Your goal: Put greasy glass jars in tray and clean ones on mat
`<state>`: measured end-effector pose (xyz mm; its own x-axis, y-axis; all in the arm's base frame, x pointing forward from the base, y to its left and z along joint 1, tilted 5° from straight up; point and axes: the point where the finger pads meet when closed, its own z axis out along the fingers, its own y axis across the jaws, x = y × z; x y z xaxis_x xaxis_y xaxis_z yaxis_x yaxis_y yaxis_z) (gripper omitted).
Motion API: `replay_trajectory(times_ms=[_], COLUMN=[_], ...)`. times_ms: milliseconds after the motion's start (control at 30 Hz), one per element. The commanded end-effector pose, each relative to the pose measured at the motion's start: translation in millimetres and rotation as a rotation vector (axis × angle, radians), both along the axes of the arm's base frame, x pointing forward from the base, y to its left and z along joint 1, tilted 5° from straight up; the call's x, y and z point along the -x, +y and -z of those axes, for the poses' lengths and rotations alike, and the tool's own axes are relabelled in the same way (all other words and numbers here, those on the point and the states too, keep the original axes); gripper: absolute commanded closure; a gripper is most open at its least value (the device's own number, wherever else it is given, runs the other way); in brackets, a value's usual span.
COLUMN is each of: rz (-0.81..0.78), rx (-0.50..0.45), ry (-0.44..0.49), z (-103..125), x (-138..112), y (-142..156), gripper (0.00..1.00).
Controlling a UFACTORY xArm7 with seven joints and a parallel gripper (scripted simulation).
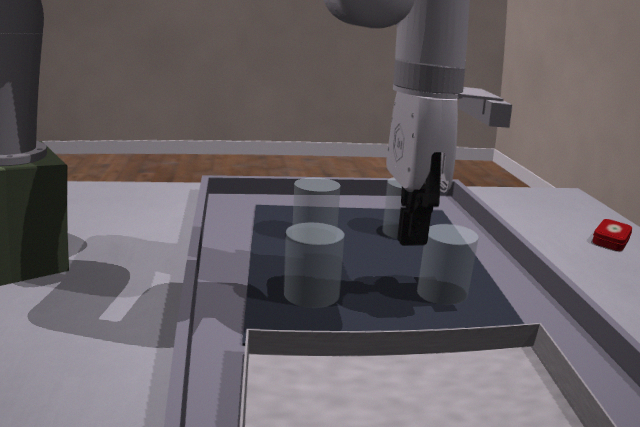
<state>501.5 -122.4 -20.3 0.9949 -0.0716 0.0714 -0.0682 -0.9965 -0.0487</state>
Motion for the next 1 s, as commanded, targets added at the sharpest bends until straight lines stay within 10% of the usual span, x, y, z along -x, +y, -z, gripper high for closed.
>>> replay_trajectory(times_ms=[0,967], rz=[0.000,0.000], rx=[0.001,0.001], ry=[-0.003,-0.003], z=[0,8], x=[2,24], y=[0,2], gripper=[1.00,1.00])
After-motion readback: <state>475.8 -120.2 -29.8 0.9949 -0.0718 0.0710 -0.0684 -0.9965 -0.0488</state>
